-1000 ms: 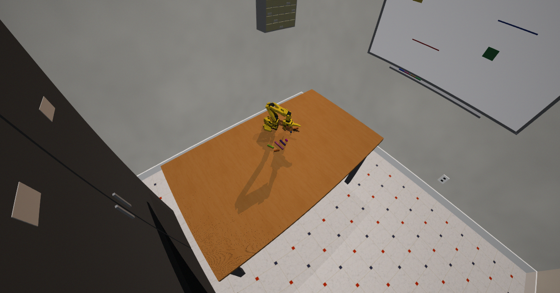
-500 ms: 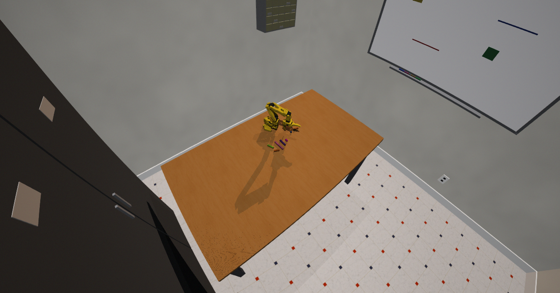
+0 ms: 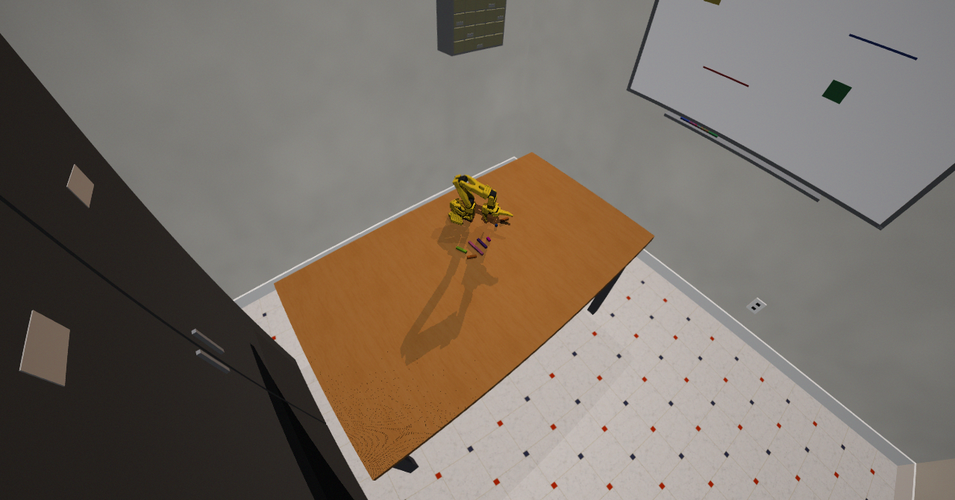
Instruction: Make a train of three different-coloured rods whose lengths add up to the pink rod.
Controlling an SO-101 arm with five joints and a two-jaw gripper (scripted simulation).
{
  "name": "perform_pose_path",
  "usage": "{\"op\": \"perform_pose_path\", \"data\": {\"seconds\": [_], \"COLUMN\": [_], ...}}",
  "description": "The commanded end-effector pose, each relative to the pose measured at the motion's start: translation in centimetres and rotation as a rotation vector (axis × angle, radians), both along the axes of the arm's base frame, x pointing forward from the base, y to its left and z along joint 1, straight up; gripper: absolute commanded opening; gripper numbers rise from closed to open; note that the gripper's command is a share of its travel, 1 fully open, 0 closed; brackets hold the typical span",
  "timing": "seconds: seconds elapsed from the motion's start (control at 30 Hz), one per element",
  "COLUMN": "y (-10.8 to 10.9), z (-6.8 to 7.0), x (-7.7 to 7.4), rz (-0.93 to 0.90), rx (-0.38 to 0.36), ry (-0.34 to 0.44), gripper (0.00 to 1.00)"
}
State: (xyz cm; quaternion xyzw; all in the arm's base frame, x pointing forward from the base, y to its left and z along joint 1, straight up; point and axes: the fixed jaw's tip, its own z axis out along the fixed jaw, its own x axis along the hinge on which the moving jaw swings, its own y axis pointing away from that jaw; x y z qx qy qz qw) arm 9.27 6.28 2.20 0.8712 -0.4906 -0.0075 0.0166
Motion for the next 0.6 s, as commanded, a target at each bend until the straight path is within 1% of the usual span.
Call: {"op": "perform_pose_path", "data": {"seconds": [0.0, 0.2, 0.23, 0.57], "y": [0.8, 1.0, 0.3, 1.0], "z": [1.1, 1.4, 0.4, 1.1], "x": [1.2, 1.4, 0.4, 1.4], "rz": [0.013, 0.018, 0.006, -0.008], "rx": [0.050, 0.061, 0.019, 0.063], "ry": [-0.071, -0.088, -0.025, -0.090], "gripper": [1.00, 1.00, 1.00, 1.00]}}
